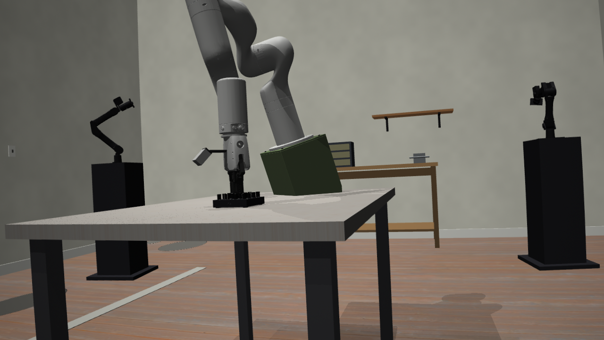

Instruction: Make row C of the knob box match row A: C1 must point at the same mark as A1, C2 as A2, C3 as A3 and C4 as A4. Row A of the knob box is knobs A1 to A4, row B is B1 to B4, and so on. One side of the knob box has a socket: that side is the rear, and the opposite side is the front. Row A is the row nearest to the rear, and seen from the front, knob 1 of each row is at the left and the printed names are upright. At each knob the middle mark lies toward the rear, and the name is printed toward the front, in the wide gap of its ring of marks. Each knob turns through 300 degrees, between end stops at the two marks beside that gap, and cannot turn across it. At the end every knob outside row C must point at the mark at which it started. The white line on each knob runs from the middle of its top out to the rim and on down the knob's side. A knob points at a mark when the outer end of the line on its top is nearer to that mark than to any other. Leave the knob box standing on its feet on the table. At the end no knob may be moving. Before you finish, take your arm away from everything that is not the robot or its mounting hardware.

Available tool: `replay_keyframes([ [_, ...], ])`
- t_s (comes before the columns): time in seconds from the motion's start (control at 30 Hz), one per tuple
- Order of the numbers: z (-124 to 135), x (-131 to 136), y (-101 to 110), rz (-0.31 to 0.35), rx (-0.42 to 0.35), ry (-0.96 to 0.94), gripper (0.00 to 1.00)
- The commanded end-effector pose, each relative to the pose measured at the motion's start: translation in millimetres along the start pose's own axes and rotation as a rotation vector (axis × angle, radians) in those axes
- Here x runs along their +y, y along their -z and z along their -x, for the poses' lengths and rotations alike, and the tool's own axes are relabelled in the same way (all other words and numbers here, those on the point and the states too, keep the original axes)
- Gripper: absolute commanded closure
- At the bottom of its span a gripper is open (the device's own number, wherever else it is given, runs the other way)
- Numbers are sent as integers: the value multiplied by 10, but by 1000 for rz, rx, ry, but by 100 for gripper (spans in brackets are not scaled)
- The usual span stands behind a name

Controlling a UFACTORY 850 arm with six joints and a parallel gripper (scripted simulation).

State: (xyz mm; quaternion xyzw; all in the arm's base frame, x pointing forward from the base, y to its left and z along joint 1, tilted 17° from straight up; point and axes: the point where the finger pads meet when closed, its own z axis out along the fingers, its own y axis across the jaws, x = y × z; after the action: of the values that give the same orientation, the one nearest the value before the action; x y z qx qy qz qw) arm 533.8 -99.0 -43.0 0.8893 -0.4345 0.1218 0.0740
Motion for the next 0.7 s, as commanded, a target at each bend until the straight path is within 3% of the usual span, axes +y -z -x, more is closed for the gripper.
replay_keyframes([
  [0.0,-5,-5,4,-18,11,-132,92],
  [0.67,-5,-5,4,-20,7,-580,92],
])
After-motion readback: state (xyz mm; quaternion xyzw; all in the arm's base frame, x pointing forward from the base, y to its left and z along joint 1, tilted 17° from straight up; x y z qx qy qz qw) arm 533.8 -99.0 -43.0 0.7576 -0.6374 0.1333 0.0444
